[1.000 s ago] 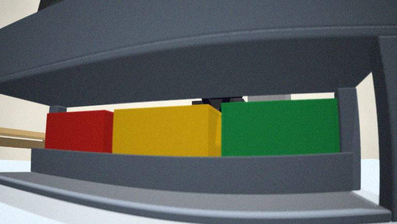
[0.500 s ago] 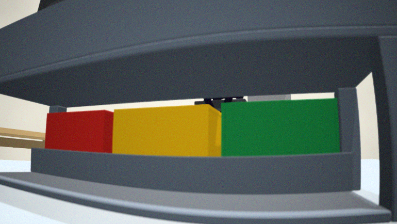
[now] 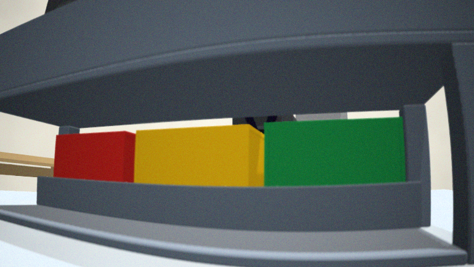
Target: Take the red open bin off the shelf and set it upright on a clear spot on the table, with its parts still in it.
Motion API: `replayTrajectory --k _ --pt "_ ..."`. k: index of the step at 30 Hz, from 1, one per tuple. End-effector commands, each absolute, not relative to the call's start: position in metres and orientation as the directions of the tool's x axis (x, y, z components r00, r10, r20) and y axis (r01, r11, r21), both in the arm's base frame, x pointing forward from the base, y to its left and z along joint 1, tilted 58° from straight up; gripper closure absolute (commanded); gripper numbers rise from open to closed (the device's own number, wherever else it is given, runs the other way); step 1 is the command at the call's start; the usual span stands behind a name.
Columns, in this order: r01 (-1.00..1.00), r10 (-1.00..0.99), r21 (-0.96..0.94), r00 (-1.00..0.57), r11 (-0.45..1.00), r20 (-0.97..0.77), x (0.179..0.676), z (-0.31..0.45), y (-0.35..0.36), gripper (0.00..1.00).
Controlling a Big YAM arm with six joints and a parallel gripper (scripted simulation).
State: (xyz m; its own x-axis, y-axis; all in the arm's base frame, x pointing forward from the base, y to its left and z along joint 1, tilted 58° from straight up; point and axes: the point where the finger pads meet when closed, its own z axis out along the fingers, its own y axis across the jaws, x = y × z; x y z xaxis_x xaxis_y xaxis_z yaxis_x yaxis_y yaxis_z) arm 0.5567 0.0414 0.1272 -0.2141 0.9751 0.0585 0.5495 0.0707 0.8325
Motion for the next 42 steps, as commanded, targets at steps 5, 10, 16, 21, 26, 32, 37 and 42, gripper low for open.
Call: replayTrajectory --k 5,10,16,21,26,32,37,42 --pt "0.528 0.978 0.846 -0.204 0.067 0.049 0.546 0.146 0.031 1.00" --pt "0.527 0.978 0.848 -0.200 0.062 0.053 0.547 0.146 0.033 1.00" --pt "0.525 0.975 0.849 -0.216 0.064 0.060 0.545 0.147 0.050 1.00" --pt "0.524 0.980 0.850 -0.191 0.050 0.059 0.546 0.148 0.039 1.00" --pt "0.519 0.975 0.852 -0.216 0.063 0.059 0.543 0.149 0.061 1.00" --pt "0.518 0.975 0.853 -0.216 0.063 0.059 0.541 0.150 0.073 1.00" --pt "0.517 0.975 0.854 -0.216 0.063 0.059 0.540 0.151 0.079 1.00" --pt "0.519 0.975 0.853 -0.216 0.062 0.060 0.537 0.151 0.091 1.00"
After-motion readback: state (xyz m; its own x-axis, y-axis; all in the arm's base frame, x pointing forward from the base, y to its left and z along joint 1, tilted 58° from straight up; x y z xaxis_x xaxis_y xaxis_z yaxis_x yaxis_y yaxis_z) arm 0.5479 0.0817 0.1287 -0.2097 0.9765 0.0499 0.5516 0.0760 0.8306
